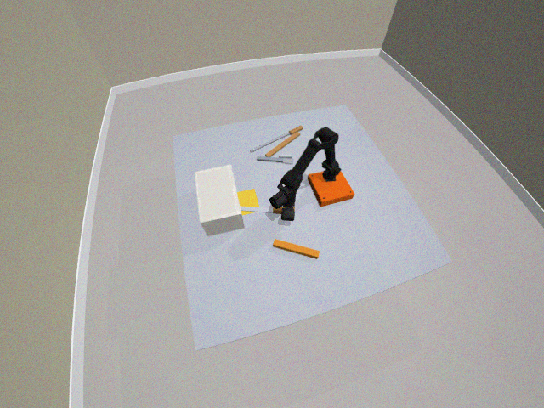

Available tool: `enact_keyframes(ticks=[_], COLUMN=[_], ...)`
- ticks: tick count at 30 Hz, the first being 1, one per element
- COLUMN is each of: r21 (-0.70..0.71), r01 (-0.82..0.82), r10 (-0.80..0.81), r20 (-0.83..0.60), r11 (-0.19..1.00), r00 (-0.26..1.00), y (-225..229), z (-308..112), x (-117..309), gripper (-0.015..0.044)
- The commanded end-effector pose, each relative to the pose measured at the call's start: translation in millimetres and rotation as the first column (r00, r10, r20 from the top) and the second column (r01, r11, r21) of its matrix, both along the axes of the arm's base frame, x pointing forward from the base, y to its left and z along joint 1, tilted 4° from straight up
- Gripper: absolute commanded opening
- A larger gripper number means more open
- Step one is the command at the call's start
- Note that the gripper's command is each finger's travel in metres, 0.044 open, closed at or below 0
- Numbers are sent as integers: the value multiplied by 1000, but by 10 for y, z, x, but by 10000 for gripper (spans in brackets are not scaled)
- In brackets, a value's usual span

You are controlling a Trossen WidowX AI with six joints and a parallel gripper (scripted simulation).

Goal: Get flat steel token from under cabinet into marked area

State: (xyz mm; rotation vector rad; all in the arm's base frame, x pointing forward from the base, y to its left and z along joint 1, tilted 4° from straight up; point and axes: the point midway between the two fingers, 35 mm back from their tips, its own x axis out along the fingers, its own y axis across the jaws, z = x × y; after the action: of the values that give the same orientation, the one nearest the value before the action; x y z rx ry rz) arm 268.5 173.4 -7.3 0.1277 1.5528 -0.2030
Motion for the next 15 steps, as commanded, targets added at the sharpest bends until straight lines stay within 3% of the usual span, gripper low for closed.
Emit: enact_keyframes(ticks=[1, 15], r21=[-1, 0], r01=[-1, -1], r10=[1, 1], r20=[-3, -6], r11=[1000, 1000], r00=[1000, 1000], y=[17, 87], z=[-11, -18], x=[-96, -333], gripper=[0, 0])
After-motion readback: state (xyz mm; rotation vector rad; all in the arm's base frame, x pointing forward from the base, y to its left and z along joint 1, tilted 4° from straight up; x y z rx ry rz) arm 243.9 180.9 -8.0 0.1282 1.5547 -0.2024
